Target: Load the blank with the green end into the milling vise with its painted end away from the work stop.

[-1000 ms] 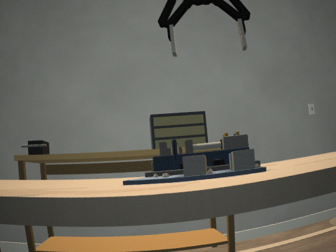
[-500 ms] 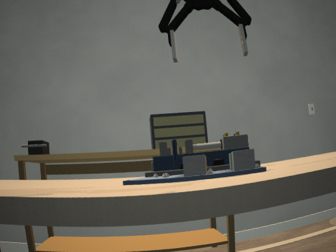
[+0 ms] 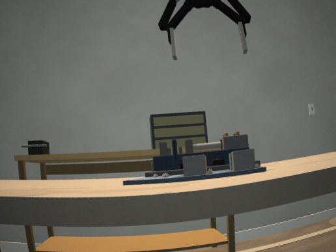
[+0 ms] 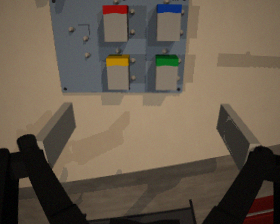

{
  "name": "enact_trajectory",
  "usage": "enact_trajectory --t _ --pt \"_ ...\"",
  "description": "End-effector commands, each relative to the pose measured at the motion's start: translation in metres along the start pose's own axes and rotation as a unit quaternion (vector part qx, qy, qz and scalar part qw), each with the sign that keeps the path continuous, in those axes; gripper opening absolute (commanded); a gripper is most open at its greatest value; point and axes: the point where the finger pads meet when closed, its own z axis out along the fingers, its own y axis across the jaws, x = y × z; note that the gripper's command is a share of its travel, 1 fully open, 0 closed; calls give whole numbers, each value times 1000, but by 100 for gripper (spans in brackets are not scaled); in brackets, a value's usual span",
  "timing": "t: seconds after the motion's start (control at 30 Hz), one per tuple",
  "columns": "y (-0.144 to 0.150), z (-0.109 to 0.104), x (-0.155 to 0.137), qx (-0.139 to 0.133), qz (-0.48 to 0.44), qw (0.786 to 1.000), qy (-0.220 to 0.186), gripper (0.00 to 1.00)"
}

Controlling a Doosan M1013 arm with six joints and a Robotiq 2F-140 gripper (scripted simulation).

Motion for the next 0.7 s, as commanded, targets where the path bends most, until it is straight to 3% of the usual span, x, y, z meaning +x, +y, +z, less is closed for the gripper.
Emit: enact_trajectory --t 0.0,0.67 --pt "0 -1 0 0 0 1000 0 100" --pt "-1 -7 -14 0 0 1000 0 100"
